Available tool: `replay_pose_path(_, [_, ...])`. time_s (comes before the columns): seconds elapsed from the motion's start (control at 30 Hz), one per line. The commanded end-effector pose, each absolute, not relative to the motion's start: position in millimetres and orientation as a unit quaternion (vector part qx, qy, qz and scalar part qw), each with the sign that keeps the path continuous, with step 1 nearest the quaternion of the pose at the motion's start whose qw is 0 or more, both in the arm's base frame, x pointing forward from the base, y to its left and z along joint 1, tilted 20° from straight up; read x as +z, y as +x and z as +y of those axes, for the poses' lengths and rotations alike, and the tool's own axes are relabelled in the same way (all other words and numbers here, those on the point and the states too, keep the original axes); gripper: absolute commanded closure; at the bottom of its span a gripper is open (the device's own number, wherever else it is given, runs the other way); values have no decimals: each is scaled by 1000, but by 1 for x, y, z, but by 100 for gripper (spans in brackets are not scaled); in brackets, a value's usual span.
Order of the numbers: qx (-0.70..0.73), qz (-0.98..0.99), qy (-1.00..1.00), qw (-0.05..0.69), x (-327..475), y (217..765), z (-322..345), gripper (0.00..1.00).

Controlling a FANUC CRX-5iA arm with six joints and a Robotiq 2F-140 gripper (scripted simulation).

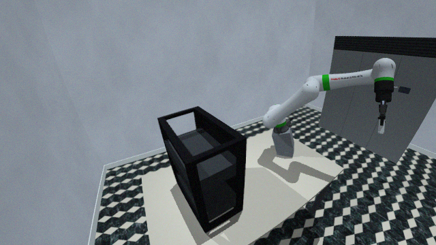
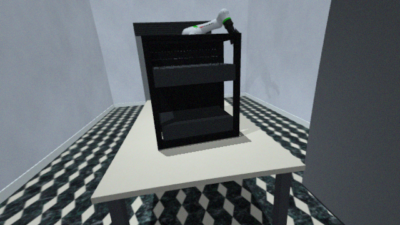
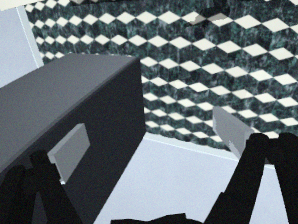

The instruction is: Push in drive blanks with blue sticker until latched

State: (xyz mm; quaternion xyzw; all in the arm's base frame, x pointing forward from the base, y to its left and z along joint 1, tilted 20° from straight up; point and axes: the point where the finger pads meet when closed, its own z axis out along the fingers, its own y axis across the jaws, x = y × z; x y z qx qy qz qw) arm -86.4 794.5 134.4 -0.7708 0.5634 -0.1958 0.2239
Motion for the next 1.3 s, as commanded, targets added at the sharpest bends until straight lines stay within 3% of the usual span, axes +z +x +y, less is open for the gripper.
replay_pose_path(0.0, [-176,573,-765,235,153,-95,804,0])
replay_pose_path(0.63, [20,637,-703,315,337,-152,841,0])
replay_pose_path(1.27, [221,674,-610,352,533,-177,823,0])
